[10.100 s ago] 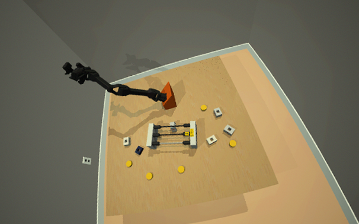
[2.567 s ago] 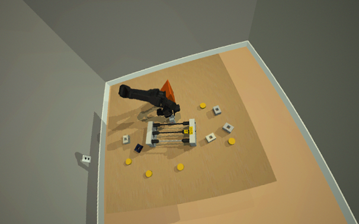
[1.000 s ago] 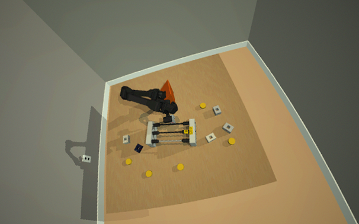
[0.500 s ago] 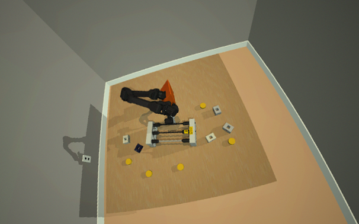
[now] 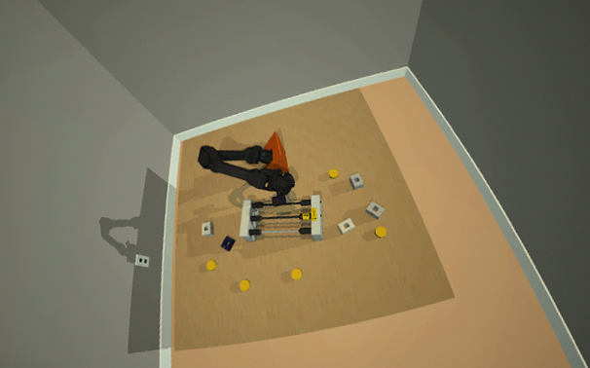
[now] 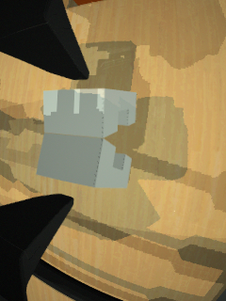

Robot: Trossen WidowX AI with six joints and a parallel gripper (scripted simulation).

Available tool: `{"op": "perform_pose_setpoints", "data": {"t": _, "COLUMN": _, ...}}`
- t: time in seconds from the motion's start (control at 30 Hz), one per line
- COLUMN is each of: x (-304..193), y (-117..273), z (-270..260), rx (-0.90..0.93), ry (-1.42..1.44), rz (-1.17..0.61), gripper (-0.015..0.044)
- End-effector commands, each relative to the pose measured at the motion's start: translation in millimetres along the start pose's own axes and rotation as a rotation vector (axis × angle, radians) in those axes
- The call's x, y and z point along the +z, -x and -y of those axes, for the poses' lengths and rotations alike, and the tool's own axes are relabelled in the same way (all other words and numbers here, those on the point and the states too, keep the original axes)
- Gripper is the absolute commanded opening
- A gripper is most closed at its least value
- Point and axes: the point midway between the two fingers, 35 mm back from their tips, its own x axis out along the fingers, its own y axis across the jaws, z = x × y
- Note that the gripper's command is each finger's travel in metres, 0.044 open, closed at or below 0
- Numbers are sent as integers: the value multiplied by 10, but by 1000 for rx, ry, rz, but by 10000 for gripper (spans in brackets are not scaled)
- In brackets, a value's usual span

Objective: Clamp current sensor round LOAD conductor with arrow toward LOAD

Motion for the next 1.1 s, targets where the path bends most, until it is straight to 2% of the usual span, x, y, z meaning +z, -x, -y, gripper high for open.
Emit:
{"op": "perform_pose_setpoints", "data": {"t": 0.0, "x": -11, "y": -61, "z": -15, "rx": -2, "ry": 6, "rz": -7, "gripper": 320}}
{"op": "perform_pose_setpoints", "data": {"t": 0.63, "x": -3, "y": -26, "z": -4, "rx": 1, "ry": 0, "rz": -1, "gripper": 200}}
{"op": "perform_pose_setpoints", "data": {"t": 0.9, "x": 33, "y": 263, "z": 44, "rx": 0, "ry": 4, "rz": 5, "gripper": 0}}
{"op": "perform_pose_setpoints", "data": {"t": 1.07, "x": 52, "y": 530, "z": 67, "rx": 0, "ry": 6, "rz": 7, "gripper": 0}}
